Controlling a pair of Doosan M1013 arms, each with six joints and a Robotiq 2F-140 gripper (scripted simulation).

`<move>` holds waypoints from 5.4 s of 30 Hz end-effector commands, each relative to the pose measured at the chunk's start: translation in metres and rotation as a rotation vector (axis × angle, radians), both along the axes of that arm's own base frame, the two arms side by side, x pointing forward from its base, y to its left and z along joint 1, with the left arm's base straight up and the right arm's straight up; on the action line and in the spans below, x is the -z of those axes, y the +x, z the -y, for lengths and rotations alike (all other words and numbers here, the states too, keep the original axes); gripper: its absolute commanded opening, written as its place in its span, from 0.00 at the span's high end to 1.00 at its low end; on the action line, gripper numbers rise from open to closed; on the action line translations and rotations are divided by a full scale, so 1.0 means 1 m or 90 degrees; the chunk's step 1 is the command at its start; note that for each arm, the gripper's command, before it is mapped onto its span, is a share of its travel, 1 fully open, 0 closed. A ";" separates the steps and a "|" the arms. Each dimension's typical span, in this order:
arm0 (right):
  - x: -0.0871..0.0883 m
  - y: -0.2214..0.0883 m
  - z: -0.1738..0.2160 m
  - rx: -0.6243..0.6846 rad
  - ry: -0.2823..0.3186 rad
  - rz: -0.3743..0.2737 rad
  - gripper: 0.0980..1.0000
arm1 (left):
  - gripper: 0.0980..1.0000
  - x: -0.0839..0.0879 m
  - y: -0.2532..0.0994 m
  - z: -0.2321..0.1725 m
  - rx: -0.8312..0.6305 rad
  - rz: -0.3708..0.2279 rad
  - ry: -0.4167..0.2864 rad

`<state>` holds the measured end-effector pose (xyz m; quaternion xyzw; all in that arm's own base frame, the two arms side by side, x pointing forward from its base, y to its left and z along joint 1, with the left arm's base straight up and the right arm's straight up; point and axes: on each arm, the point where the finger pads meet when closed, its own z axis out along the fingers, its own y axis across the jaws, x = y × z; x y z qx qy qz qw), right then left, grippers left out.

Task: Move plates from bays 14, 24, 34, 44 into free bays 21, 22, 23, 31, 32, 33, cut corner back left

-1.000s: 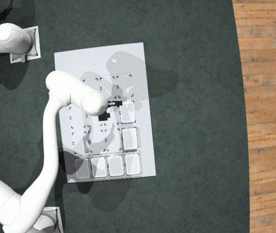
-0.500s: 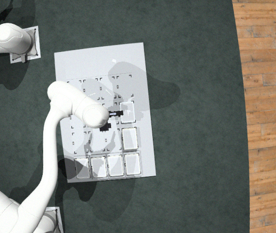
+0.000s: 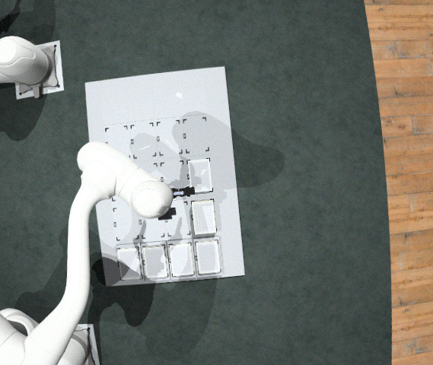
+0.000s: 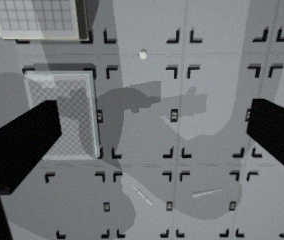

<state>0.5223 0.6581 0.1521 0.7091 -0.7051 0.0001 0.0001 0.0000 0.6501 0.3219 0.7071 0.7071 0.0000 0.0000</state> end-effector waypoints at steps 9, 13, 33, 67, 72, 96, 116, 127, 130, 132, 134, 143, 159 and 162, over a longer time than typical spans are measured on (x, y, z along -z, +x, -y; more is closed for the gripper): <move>-0.001 0.000 0.000 0.000 0.001 0.000 0.00 | 0.00 -0.001 0.000 0.000 0.000 0.000 0.001; -0.001 0.000 0.000 0.000 0.001 0.000 0.00 | 0.00 -0.001 0.000 0.000 0.000 0.000 0.001; -0.001 0.000 0.000 0.000 0.001 0.000 0.00 | 0.00 -0.001 0.000 0.000 0.000 0.000 0.001; -0.001 0.001 0.084 0.000 0.001 0.000 0.00 | 0.00 -0.001 0.000 0.000 0.000 0.000 0.001; -0.001 0.001 0.104 0.000 0.001 0.000 0.00 | 0.00 -0.001 0.000 0.000 0.000 0.000 0.001; -0.001 0.001 0.164 0.000 0.001 0.001 0.00 | 0.00 -0.001 0.000 0.000 0.000 0.000 0.001; -0.001 0.001 0.164 0.000 0.001 0.001 0.00 | 0.00 -0.001 0.000 0.000 0.000 0.000 0.001; -0.001 0.001 0.164 0.000 0.001 0.001 0.00 | 0.00 -0.001 0.000 0.000 0.000 0.000 0.001; -0.001 0.001 0.164 0.000 0.001 0.001 0.00 | 0.00 -0.001 0.000 0.000 0.000 0.000 0.001; -0.001 0.001 0.164 0.000 0.001 0.001 0.00 | 0.00 -0.001 0.000 0.000 0.000 0.000 0.001; -0.001 0.001 0.164 0.000 0.001 0.001 0.00 | 0.00 -0.001 0.000 0.000 0.000 0.000 0.001; -0.003 0.001 0.192 0.000 0.001 0.001 0.00 | 0.00 -0.001 0.000 0.000 0.000 0.000 0.001; -0.008 0.002 0.248 0.000 0.001 0.001 0.00 | 0.00 -0.001 0.000 0.000 0.000 0.000 0.001; -0.009 0.002 0.252 0.000 0.001 0.001 0.00 | 0.00 -0.001 0.000 0.000 0.000 0.000 0.001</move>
